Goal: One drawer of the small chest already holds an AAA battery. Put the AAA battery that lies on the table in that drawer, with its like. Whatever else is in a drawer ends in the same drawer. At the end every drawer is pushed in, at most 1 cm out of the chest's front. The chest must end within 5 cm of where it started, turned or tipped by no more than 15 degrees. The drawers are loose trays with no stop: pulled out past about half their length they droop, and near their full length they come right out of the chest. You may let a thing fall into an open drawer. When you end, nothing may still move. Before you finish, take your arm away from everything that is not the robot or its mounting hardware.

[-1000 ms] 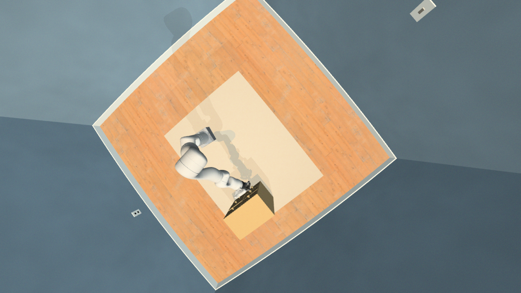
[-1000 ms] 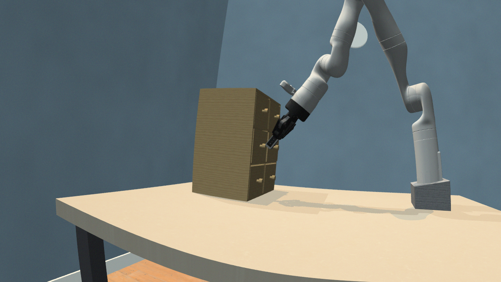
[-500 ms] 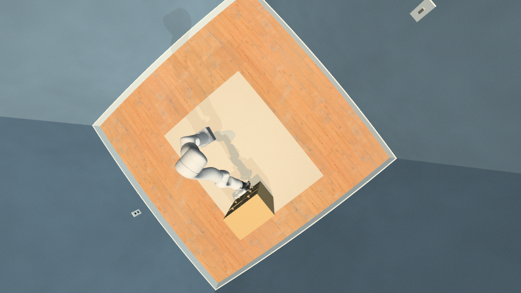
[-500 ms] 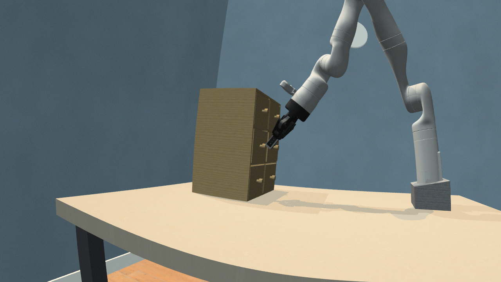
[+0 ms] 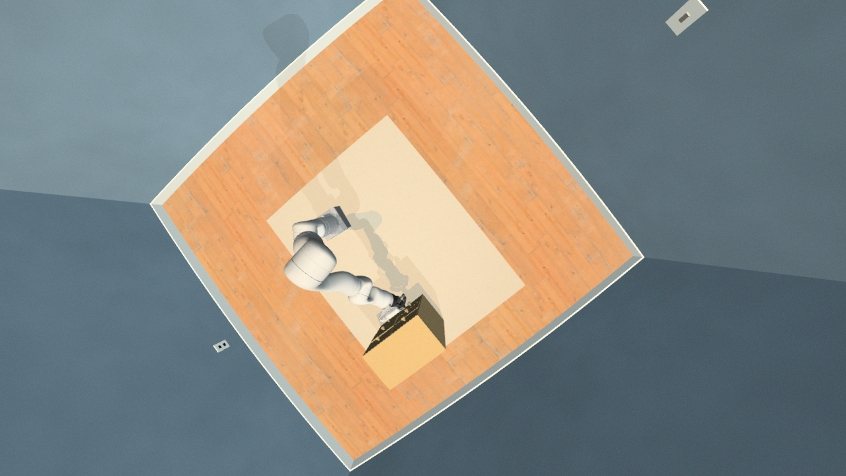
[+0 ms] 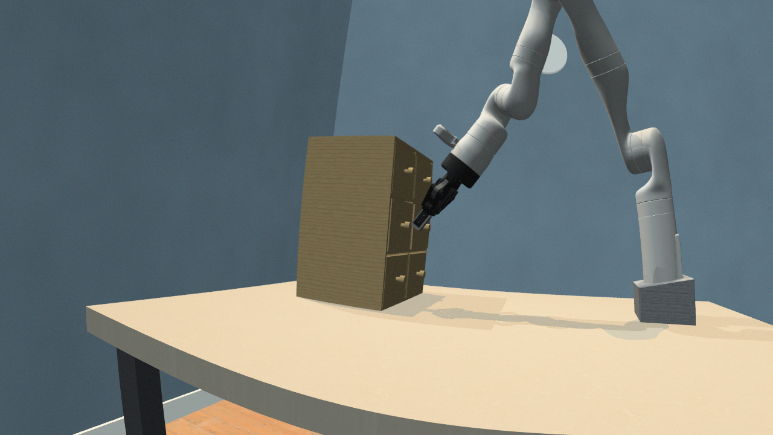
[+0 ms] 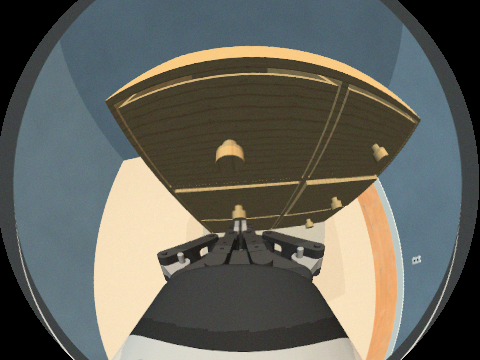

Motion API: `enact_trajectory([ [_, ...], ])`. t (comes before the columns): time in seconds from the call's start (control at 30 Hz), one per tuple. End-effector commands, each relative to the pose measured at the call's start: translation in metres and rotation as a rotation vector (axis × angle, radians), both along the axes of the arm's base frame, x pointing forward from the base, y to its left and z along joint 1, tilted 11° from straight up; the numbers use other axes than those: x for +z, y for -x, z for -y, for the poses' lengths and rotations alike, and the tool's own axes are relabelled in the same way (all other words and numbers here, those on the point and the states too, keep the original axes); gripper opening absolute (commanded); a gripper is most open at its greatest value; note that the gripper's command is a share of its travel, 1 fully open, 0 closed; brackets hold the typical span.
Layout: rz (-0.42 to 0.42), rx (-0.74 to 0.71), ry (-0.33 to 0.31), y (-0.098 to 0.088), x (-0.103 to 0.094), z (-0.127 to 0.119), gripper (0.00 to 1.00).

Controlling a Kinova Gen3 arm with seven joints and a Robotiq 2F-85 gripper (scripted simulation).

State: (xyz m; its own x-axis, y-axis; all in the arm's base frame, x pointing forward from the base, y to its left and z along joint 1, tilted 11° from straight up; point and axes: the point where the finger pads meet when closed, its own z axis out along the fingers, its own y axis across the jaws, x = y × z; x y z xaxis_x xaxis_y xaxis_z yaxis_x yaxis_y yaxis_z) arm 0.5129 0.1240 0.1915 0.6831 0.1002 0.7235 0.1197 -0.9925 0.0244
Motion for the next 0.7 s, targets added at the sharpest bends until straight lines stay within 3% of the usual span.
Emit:
enact_trajectory([
  [0.0, 0.002, 0.004, 0.000, 0.003, 0.001, -0.001, 0.00],
  [0.3, -0.004, 0.003, 0.001, 0.045, -0.009, 0.006, 0.00],
  [0.67, 0.002, 0.004, -0.001, 0.046, -0.007, 0.005, 0.00],
])
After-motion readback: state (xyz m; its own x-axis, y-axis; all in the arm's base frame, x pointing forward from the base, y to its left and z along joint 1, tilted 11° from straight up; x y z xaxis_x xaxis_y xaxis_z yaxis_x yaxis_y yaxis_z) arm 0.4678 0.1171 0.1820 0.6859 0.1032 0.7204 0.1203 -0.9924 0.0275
